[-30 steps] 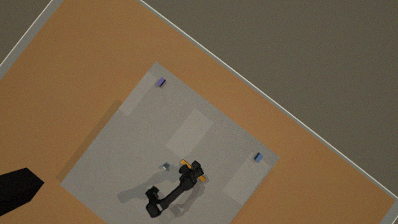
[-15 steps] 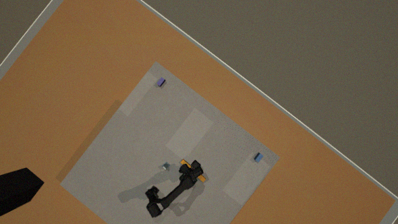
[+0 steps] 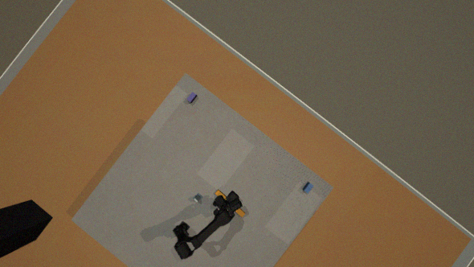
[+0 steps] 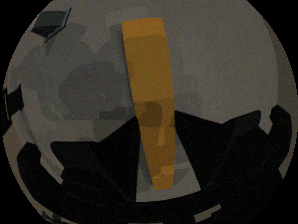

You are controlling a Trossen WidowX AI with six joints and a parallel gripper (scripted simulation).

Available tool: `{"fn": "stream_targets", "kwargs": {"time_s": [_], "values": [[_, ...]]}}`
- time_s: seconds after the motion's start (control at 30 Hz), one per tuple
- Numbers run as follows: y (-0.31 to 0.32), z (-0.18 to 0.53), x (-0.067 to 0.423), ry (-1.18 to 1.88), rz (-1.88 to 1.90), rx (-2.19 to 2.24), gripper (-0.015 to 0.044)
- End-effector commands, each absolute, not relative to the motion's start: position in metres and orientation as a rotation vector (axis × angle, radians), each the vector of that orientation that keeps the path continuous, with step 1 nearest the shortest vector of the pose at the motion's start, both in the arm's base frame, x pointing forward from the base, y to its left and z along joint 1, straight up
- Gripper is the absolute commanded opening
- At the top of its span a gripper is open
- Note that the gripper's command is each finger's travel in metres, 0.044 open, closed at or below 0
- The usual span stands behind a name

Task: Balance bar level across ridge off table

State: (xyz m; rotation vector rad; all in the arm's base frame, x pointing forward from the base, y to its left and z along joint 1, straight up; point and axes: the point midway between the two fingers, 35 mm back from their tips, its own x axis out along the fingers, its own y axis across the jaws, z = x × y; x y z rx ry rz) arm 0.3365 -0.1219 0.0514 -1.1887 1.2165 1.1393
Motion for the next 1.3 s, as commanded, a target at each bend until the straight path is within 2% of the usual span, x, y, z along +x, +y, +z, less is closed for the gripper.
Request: {"fn": "stream_targets", "kwargs": {"time_s": [0.0, 0.1, 0.23, 1.27], "values": [[-0.122, 0.051, 0.337, 1.216, 1.139, -1.189, 0.0124], [-0.122, 0.051, 0.337, 1.216, 1.139, -1.189, 0.0104], [-0.122, 0.058, 0.337, 1.216, 1.139, -1.189, 0.0000], [-0.122, 0.137, 0.336, 1.217, 1.143, -1.193, 0.0000]]}}
